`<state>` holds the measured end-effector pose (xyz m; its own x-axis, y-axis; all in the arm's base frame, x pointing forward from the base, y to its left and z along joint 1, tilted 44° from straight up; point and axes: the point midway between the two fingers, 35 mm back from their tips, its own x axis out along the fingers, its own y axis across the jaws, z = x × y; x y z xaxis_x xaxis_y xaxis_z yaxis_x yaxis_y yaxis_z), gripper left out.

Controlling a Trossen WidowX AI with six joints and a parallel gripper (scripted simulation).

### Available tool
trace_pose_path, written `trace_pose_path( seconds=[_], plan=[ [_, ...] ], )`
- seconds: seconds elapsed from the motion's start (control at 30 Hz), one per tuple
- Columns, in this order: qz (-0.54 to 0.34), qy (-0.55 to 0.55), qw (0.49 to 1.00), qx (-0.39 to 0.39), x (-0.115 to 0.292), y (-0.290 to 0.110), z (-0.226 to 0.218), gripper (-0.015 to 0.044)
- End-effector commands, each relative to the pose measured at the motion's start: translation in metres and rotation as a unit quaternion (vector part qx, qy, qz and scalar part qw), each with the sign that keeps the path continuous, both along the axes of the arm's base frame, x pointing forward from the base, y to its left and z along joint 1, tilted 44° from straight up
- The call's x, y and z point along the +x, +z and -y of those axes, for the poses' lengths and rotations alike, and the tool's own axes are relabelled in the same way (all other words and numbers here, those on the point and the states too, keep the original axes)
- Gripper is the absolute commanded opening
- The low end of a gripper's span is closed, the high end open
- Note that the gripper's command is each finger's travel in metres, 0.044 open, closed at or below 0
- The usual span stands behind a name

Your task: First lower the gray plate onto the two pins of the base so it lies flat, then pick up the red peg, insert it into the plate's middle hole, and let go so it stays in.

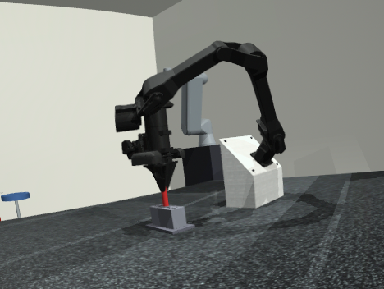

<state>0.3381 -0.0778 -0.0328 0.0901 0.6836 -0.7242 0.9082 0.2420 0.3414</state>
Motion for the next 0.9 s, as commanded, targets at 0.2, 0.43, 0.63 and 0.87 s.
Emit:
trace_pose_path(
  seconds=[0.2, 0.43, 0.63, 0.87],
  plan=[
    [0.0, 0.0, 1.0, 0.0, 0.002, 0.0002, -0.003, 0.0],
    [0.0, 0.002, 1.0, -0.001, 0.0013, -0.0002, -0.0024, 0.0],
    [0.0, 0.002, 1.0, -0.001, 0.0013, -0.0002, -0.0024, 0.0],
    [0.0, 0.002, 1.0, -0.001, 0.0013, -0.0002, -0.0024, 0.015]
  ],
)
